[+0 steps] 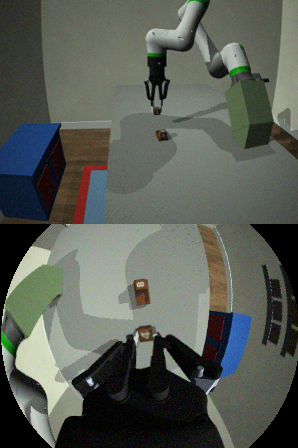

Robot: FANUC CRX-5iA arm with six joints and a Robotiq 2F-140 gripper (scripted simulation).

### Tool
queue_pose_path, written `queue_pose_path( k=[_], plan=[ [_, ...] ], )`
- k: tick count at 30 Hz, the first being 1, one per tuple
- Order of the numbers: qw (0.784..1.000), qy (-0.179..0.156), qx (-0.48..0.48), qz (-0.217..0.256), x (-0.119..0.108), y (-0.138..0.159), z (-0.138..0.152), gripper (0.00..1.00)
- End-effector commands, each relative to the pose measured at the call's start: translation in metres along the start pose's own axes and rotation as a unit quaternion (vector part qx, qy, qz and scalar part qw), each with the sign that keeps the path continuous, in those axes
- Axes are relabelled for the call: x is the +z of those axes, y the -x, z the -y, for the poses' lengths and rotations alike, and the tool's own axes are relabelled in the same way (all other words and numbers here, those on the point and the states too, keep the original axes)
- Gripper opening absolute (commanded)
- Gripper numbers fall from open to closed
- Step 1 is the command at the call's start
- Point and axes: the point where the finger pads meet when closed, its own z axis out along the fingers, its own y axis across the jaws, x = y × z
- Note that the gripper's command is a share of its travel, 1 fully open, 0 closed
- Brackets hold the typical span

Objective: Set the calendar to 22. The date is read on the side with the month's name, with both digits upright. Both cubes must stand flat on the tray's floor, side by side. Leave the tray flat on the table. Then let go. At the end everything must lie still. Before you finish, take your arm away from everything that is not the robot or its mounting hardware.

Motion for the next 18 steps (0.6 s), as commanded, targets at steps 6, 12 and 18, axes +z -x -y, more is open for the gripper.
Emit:
queue_pose_path(
  k=[6,12,18],
  plan=[
    [1.000,0.001,0.000,0.000,0.033,0.000,-0.001,0.17],
    [1.000,0.001,0.000,0.000,0.058,0.000,-0.001,0.17],
    [1.000,0.001,0.000,0.000,0.068,0.000,-0.001,0.17]
  ],
)
